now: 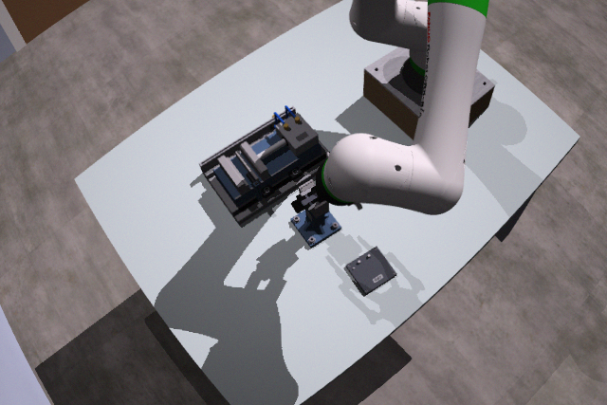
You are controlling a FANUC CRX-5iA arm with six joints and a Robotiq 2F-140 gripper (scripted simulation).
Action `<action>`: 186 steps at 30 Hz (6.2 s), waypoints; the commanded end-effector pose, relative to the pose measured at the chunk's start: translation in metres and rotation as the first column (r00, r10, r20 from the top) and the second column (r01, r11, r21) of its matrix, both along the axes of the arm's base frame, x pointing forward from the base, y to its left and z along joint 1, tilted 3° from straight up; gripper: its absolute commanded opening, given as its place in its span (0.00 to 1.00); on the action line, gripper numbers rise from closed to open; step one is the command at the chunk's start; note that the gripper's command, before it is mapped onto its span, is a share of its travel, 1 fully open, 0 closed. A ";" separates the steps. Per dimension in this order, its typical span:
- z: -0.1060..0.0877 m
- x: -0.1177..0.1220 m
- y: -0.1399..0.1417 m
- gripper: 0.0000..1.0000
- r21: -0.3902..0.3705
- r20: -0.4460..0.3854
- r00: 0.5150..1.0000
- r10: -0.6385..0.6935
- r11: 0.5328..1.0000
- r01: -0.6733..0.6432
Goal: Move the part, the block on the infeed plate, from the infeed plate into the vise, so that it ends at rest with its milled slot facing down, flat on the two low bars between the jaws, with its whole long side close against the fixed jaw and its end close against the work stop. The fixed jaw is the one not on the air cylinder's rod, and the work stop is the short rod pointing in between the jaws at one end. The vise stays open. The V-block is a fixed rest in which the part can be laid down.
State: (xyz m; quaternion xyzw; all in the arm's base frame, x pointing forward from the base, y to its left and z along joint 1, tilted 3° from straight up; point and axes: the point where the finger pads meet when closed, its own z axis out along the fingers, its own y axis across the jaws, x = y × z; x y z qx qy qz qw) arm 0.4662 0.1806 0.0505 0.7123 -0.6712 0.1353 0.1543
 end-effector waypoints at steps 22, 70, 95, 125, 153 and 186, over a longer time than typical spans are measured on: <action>0.002 0.001 -0.008 0.51 0.301 -0.018 1.000 -0.009 0.954 0.014; 0.000 0.001 -0.020 0.51 0.706 -0.048 0.999 -0.011 0.707 0.042; -0.002 0.001 -0.024 0.51 0.820 -0.059 0.998 -0.009 0.570 0.054; -0.004 0.001 -0.027 0.51 0.901 -0.069 0.998 -0.005 0.430 0.064; -0.006 0.001 -0.029 0.51 0.932 -0.073 0.997 -0.002 0.357 0.069; -0.006 0.001 -0.029 0.51 0.936 -0.073 0.997 -0.002 0.346 0.069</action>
